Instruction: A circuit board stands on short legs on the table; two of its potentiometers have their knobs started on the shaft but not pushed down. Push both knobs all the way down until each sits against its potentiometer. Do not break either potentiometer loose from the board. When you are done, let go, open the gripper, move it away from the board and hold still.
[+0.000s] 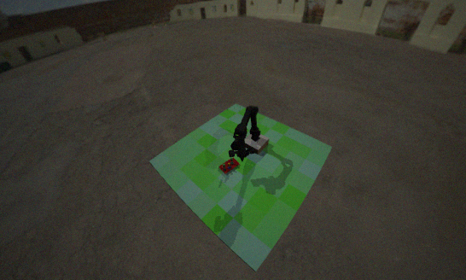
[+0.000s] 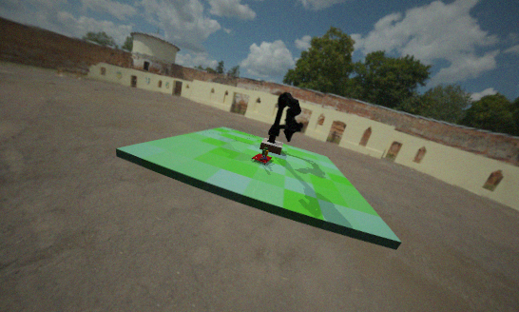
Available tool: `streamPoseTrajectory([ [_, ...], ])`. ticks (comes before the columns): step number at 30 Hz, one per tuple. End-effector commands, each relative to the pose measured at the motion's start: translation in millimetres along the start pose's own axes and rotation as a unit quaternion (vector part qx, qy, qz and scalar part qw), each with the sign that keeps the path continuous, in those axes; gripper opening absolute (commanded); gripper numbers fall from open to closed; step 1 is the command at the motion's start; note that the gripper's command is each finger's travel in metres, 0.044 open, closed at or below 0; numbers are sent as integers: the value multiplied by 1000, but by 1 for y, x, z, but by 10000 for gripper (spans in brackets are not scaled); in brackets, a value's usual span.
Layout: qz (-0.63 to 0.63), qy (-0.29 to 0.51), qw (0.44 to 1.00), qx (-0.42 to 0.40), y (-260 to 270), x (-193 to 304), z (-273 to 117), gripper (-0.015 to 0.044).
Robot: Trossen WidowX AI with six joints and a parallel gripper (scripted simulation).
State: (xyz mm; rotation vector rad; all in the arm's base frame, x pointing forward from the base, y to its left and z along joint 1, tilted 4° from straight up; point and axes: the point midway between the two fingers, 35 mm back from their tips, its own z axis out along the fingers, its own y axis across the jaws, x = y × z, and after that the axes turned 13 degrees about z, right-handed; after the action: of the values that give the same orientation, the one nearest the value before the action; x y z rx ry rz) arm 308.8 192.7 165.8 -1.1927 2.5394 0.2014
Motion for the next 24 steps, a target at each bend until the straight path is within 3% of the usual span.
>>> streamPoseTrajectory([
  [1, 52, 26, 998, 13, -18, 14, 4, 0],
  [17, 285, 121, 948, 72, -91, 87, 6, 0],
  [24, 294, 125, 945, 75, -94, 95, 23, 0],
])
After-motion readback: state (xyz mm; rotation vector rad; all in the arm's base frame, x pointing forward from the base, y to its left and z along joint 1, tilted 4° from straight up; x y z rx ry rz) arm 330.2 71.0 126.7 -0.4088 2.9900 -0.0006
